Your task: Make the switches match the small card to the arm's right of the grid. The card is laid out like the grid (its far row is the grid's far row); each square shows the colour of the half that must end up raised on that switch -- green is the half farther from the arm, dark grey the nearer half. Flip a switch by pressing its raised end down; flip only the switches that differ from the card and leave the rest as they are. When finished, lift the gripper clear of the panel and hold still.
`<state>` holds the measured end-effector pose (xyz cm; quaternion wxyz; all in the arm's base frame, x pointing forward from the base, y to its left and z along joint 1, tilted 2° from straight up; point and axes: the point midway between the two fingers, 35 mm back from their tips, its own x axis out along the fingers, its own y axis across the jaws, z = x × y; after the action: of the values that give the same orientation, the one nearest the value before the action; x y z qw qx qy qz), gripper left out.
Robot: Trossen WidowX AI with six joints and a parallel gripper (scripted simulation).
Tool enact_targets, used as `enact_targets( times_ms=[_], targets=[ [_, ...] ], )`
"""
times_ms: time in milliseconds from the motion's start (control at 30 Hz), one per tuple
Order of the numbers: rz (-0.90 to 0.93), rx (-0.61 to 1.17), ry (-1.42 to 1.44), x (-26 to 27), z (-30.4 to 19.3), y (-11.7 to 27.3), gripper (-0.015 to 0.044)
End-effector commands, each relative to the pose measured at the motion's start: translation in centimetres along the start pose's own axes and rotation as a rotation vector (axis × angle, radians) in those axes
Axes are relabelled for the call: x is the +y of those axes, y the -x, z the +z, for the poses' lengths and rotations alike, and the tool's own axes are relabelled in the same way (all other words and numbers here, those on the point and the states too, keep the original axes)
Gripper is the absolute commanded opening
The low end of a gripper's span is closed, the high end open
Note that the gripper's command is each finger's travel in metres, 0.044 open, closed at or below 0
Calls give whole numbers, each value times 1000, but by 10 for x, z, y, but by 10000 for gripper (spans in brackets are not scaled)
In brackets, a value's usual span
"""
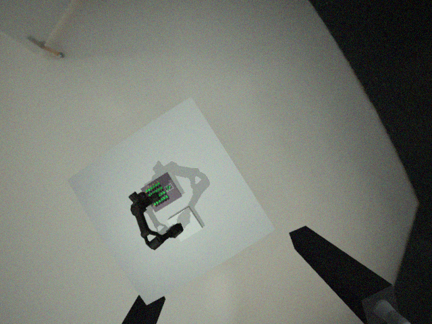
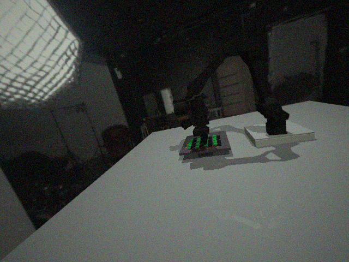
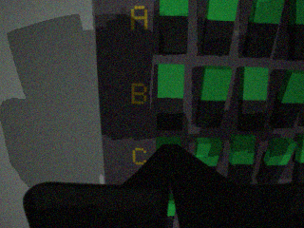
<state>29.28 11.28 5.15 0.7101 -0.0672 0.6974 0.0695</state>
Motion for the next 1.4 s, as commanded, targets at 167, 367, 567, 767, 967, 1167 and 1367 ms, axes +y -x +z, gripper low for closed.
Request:
enact_targets(
  times_ms=[167, 367, 567, 767, 967, 1167, 1367],
  targets=[
    [3, 9, -6, 0, -2, -4, 0],
    [3, 9, -6, 0, -2, -5, 0],
    [3, 9, -6, 0, -2, -5, 0],
    [3, 9, -6, 0, -2, -6, 0],
    [3, 9, -6, 0, -2, -7, 0],
    [3, 9, -6, 0, -2, -8, 0],
    [3, 9, -6, 0, -2, -9, 0]
  ],
)
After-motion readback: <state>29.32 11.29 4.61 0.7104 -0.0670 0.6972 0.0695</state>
